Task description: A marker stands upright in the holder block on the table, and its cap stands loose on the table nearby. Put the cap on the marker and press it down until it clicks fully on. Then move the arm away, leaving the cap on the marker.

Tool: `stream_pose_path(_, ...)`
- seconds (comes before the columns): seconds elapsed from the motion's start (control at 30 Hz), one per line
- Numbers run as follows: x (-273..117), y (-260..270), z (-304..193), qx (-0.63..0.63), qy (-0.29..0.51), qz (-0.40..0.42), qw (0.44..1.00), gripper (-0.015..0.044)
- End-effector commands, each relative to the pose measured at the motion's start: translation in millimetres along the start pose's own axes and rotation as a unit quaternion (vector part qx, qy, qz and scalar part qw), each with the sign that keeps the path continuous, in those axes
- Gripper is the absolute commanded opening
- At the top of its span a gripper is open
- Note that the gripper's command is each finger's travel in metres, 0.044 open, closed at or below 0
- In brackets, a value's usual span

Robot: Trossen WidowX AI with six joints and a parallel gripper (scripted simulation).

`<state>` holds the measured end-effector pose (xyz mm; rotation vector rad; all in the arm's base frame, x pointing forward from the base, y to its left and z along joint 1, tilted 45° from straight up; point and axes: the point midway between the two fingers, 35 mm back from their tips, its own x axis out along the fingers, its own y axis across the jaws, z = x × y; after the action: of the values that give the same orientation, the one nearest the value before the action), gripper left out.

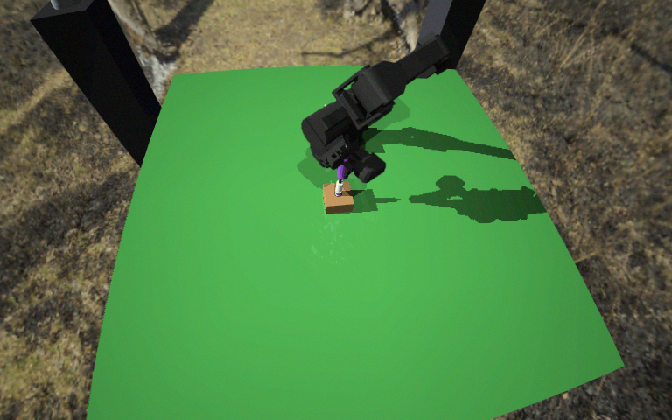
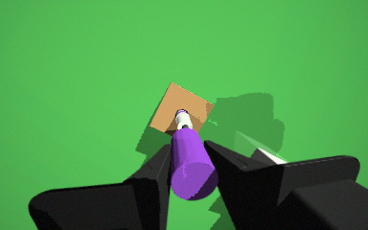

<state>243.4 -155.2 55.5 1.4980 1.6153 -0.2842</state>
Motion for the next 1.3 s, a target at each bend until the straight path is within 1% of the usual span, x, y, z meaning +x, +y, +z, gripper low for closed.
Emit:
stream_pose_path(0.0, 2.2, -2.5, 3.9, -0.001, 0.003, -0.003, 1.0, 0.0)
stream_pose_path(0.3, 9.9, -2.3, 3.9, -0.001, 0.003, -0.003, 1.0, 0.0)
stream_pose_path(1.27, 56.9, -3.2, 4.0, -0.001, 0.004, -0.002, 1.0, 0.0)
